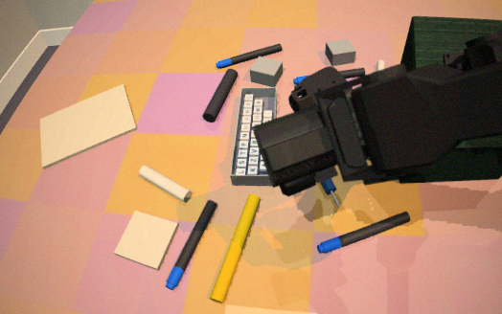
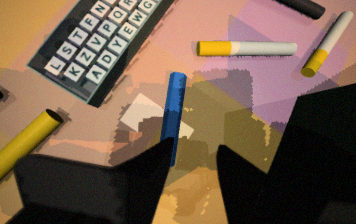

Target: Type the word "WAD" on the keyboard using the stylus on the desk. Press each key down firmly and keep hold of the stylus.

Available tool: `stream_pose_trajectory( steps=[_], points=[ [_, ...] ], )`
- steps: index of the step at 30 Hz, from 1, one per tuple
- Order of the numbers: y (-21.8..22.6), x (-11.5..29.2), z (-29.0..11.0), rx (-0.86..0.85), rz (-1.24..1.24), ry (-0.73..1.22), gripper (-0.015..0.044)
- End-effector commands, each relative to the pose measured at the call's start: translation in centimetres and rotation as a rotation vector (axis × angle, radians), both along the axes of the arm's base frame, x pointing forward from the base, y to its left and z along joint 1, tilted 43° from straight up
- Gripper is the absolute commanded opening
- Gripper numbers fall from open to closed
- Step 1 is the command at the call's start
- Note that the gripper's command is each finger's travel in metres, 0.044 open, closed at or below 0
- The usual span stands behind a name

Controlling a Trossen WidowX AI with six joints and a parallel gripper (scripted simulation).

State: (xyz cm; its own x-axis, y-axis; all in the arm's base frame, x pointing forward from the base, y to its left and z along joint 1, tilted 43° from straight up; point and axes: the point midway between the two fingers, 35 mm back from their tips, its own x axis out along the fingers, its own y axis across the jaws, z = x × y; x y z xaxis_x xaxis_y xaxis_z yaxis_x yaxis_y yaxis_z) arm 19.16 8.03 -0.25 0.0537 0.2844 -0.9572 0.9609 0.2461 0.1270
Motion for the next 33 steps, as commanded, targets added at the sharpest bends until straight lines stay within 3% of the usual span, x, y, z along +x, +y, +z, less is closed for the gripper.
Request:
stream_pose_trajectory(
  steps=[1,8,15,33],
  points=[
    [-0.4,-0.8,-1.0,0.127,0.109,0.15,0.015],
    [-0.9,-0.8,-1.5,0.517,0.2,0.258,0.015],
    [-2.7,1.5,-1.7,0.921,0.111,0.112,0.015],
    [-2.8,1.8,-1.8,0.953,0.094,0.086,0.015]
  ],
)
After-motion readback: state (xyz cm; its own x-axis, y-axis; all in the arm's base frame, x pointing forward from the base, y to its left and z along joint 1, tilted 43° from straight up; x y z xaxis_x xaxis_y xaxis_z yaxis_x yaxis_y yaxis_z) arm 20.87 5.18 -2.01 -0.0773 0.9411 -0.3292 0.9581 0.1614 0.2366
